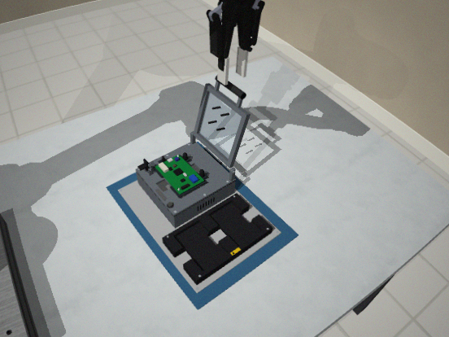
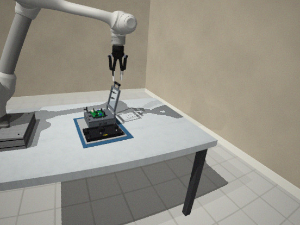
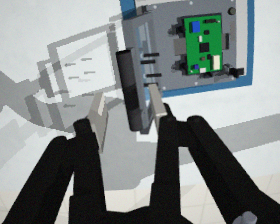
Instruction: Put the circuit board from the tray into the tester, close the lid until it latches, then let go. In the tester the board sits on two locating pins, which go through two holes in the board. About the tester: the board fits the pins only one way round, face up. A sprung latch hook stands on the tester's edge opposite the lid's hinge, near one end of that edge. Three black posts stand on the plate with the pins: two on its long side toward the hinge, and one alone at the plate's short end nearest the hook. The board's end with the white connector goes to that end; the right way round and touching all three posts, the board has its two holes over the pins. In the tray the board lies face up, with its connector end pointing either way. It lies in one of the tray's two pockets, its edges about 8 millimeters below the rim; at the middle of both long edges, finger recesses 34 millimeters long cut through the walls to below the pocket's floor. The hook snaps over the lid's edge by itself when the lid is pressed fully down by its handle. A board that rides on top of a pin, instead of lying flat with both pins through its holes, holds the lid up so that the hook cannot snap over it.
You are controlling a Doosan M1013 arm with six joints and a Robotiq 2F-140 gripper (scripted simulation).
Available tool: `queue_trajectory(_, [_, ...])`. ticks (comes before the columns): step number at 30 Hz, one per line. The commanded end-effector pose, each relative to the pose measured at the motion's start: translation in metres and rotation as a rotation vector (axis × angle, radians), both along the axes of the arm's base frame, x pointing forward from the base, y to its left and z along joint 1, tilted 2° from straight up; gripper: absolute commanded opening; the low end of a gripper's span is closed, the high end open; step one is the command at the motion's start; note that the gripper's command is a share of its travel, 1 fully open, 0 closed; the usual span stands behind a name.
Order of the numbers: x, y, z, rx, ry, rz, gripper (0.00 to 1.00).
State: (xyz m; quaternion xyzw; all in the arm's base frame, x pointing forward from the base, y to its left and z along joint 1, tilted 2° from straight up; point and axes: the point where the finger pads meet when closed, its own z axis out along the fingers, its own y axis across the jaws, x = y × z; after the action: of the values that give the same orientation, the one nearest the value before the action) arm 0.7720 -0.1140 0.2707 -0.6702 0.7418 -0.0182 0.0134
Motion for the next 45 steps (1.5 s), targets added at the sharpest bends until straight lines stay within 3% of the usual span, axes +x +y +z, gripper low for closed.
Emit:
queue_trajectory(1, [-0.001,0.001,-0.011,-0.005,0.005,0.000,0.30])
queue_trajectory(18, [0.001,0.000,-0.029,-0.005,0.005,0.000,0.30])
queue_trajectory(45, [0.001,0.000,-0.031,-0.005,0.005,0.000,0.30])
